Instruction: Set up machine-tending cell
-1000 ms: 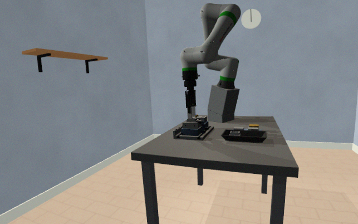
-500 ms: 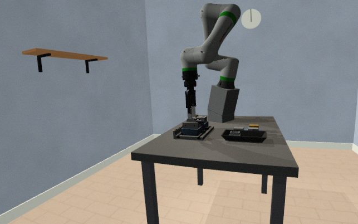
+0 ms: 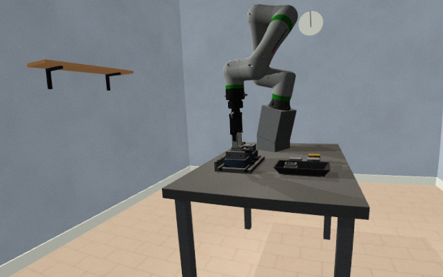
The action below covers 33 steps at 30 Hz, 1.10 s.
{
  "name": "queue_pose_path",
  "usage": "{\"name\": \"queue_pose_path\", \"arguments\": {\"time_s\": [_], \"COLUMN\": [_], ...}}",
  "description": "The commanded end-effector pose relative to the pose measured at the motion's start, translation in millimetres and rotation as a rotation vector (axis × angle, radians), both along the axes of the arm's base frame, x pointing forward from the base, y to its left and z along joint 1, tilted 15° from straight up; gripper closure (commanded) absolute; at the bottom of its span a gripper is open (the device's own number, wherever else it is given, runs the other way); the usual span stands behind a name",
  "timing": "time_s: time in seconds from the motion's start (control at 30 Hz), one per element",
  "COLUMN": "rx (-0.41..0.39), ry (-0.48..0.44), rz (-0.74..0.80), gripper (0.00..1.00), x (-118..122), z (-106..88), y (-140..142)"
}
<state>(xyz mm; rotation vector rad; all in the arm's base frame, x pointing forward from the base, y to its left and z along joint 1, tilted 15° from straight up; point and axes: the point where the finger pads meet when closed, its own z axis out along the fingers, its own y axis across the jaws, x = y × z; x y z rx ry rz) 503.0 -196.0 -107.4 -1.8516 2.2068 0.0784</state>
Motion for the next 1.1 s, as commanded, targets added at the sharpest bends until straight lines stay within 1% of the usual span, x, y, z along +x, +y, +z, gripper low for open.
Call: {"name": "queue_pose_path", "arguments": {"time_s": [0.0, 0.43, 1.07], "rx": [0.0, 0.0, 0.0], "ry": [0.0, 0.0, 0.0], "rz": [0.0, 0.0, 0.0], "gripper": [0.6, 0.6, 0.6], "x": [0.3, 1.2, 1.6], "z": [-0.8, -6.1, -8.7], "y": [0.0, 1.1, 1.7]}}
